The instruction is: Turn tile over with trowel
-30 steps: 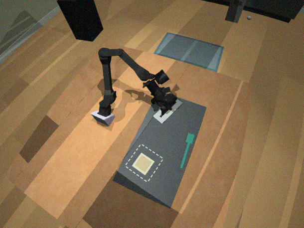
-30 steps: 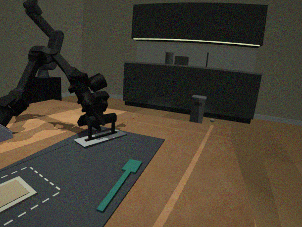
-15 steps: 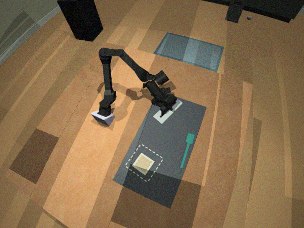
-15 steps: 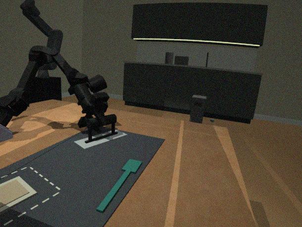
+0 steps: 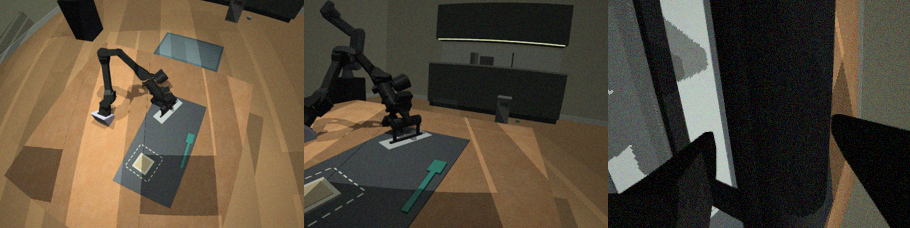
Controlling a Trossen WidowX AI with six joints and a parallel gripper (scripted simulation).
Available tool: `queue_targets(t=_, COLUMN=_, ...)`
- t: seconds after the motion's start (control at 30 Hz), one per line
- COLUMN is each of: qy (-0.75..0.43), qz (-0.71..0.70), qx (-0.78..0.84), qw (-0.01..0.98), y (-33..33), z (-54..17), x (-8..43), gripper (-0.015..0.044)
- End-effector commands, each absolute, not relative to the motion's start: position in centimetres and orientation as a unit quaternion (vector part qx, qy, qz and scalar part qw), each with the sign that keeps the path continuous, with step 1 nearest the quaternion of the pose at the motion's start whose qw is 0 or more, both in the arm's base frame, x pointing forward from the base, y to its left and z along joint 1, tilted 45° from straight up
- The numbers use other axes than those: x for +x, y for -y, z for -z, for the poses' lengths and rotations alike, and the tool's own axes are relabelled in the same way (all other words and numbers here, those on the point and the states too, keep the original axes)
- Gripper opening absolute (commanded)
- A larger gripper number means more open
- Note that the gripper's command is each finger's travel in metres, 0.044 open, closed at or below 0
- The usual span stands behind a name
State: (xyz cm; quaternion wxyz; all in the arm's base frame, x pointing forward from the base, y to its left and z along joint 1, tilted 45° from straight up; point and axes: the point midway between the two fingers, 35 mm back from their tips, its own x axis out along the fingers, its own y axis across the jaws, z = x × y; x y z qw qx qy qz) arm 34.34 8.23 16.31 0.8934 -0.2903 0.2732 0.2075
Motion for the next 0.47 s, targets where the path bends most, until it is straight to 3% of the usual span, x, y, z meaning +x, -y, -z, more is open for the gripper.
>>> queue_targets(t=0.0, qy=-0.273, qz=-0.207, qx=-0.290, qw=0.894, y=-8.0, z=-17.2, x=33.5, gripper=0.0300)
queue_targets(t=0.43, qy=-0.273, qz=-0.208, qx=-0.291, qw=0.893, y=-7.2, z=-19.4, x=30.4, gripper=0.0300)
